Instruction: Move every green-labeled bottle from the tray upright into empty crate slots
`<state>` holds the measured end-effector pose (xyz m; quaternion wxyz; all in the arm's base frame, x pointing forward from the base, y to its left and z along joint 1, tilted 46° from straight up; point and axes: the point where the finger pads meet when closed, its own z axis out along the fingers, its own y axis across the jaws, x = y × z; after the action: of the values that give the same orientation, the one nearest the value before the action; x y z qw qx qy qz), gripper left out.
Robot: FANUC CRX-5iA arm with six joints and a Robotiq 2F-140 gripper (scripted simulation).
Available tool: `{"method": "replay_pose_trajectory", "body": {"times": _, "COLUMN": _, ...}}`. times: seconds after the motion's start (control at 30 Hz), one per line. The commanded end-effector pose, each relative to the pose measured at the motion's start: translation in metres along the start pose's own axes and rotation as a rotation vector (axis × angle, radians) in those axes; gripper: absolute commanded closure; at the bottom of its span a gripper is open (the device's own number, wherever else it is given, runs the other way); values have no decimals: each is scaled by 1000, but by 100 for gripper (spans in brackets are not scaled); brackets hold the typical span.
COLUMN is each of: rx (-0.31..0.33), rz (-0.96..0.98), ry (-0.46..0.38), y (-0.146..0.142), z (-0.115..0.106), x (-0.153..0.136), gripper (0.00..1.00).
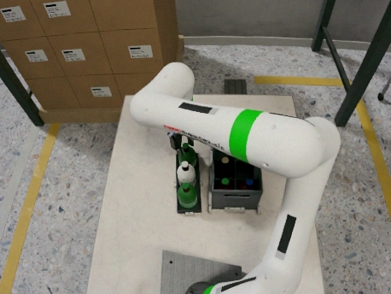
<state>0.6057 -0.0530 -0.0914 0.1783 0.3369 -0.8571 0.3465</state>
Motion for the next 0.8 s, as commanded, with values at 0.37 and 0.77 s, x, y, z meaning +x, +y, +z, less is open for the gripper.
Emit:
{"method": "replay_pose_trajectory", "body": {"times": 0.37, "rx": 1, "rz": 0, "ry": -2, "y": 0, "z": -1, "x": -1, "gripper": 56}}
{"method": "replay_pose_trajectory", "body": {"times": 0.77, "rx": 1, "rz": 0, "ry": -2, "y": 0, "z": -1, "x": -1, "gripper": 90}}
